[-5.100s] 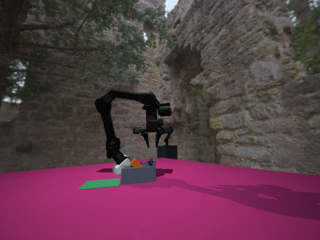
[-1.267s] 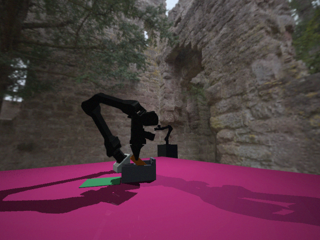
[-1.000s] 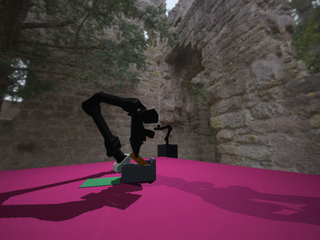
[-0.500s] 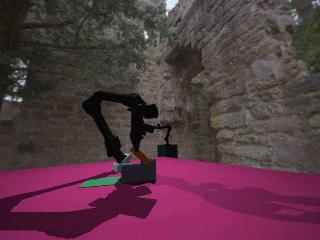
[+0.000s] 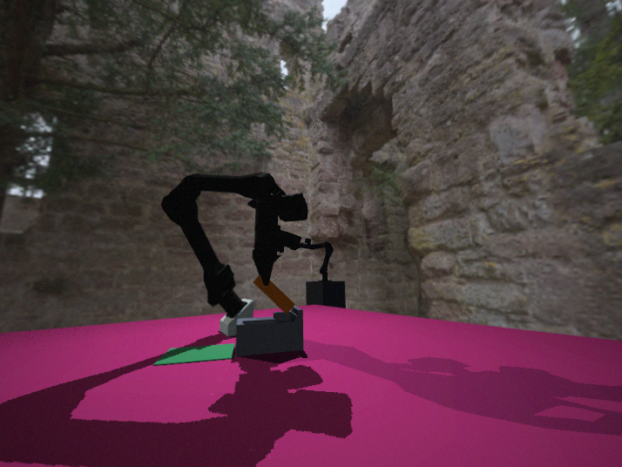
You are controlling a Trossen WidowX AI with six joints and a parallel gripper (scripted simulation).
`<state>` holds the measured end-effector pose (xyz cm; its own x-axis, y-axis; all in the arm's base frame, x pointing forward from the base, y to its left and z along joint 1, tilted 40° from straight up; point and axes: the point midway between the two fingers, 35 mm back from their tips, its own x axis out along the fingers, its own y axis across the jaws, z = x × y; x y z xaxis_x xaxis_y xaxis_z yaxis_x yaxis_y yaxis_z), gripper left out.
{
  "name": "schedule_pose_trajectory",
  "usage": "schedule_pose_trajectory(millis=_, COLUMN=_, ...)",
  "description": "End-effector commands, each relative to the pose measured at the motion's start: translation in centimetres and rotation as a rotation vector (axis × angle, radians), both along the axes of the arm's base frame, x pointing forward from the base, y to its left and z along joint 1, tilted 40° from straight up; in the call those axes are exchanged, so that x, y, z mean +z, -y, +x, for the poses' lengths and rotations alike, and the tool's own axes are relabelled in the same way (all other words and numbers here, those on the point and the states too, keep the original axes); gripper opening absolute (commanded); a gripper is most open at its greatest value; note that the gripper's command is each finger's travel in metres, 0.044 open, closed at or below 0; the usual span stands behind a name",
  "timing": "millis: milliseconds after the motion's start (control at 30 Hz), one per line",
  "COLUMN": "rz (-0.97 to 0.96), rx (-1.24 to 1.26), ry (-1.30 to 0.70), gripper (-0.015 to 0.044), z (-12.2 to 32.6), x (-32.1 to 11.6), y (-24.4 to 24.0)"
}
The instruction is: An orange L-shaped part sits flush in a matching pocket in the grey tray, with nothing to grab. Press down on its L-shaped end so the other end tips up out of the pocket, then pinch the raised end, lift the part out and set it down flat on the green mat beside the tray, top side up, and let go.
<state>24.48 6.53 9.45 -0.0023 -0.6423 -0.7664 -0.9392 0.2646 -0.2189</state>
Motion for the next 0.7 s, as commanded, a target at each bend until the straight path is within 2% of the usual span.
schedule_pose_trajectory(millis=0, rz=0.004, rx=-0.003, ry=0.0, gripper=0.0, z=0.0, x=0.4, y=-0.4)
schedule_pose_trajectory(millis=333, rz=0.004, rx=-0.003, ry=0.0, gripper=0.0, z=-0.2, x=0.8, y=-0.3)
schedule_pose_trajectory(millis=667, rz=0.002, rx=-0.003, ry=-0.001, gripper=0.0, z=-1.8, x=3.0, y=2.6)
